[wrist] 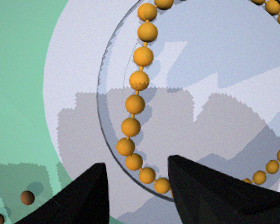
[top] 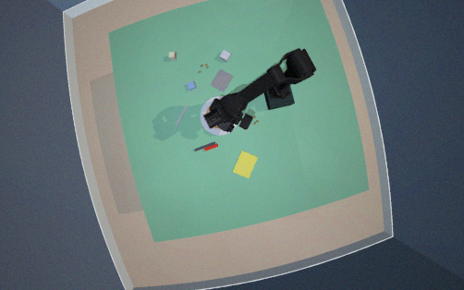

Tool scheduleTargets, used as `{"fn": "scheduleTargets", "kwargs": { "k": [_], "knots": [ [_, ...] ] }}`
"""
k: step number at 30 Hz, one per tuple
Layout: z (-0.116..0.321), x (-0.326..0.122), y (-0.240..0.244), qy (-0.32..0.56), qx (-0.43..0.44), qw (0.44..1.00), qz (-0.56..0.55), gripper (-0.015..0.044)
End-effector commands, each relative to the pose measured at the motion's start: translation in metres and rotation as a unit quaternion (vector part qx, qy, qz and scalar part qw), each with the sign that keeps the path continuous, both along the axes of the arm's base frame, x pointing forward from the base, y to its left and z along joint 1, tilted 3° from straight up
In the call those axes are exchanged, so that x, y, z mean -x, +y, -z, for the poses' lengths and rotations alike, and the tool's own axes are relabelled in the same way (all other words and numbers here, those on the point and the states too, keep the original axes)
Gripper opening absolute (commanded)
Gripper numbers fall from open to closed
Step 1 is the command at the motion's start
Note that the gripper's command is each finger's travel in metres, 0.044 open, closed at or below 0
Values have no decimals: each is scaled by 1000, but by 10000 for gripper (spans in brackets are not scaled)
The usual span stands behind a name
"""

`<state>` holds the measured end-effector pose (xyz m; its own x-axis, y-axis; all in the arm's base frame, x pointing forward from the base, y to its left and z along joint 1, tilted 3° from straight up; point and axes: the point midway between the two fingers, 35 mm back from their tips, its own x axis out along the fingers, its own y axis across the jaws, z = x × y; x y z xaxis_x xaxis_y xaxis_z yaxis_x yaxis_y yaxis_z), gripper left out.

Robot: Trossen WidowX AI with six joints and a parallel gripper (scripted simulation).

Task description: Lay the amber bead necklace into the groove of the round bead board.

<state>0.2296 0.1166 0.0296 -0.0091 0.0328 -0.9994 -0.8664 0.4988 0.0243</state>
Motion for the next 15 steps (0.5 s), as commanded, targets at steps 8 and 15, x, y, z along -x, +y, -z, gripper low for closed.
{"fn": "scheduleTargets", "kwargs": {
  "k": [8,15],
  "knots": [
    [9,1,0,2,1,1000,-1,120],
    [20,2,0,4,1,1000,-2,120]
  ]
}}
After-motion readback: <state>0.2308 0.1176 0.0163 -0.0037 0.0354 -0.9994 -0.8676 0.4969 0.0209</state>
